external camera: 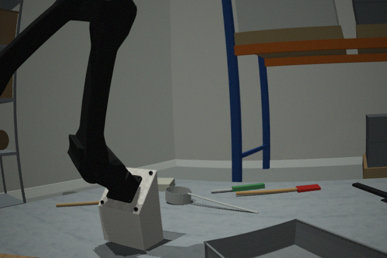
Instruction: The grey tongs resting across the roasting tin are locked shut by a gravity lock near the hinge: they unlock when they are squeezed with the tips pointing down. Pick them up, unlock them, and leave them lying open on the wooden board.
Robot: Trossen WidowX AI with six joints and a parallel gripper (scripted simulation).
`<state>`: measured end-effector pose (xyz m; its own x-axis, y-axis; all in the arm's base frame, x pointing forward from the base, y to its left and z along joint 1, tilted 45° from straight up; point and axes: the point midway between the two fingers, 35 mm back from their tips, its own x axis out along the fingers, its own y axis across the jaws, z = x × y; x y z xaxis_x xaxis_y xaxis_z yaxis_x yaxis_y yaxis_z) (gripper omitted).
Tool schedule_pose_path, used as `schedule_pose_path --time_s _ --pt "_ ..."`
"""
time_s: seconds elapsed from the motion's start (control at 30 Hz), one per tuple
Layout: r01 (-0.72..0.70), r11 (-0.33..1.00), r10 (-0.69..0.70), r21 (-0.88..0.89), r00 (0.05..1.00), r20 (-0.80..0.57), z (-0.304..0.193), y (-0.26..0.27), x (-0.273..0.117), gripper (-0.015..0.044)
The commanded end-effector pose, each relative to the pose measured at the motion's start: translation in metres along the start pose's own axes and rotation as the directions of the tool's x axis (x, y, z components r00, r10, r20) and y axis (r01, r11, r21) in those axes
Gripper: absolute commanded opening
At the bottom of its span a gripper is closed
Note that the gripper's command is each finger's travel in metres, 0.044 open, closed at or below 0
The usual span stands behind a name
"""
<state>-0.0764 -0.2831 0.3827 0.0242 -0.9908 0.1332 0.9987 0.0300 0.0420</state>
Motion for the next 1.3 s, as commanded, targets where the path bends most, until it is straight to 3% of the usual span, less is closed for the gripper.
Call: schedule_pose_path --time_s 0.0,0.63,1.27 --pt "0.013 1.0 -0.013 0.001 0.999 -0.05 -0.001 -0.002 0.008 -0.015" --pt "0.038 0.999 -0.041 -0.015 0.939 -0.342 -0.015 0.0 0.028 -0.015" --pt "-0.013 0.997 -0.038 -0.075 0.778 -0.627 -0.033 0.015 0.026 -0.015"
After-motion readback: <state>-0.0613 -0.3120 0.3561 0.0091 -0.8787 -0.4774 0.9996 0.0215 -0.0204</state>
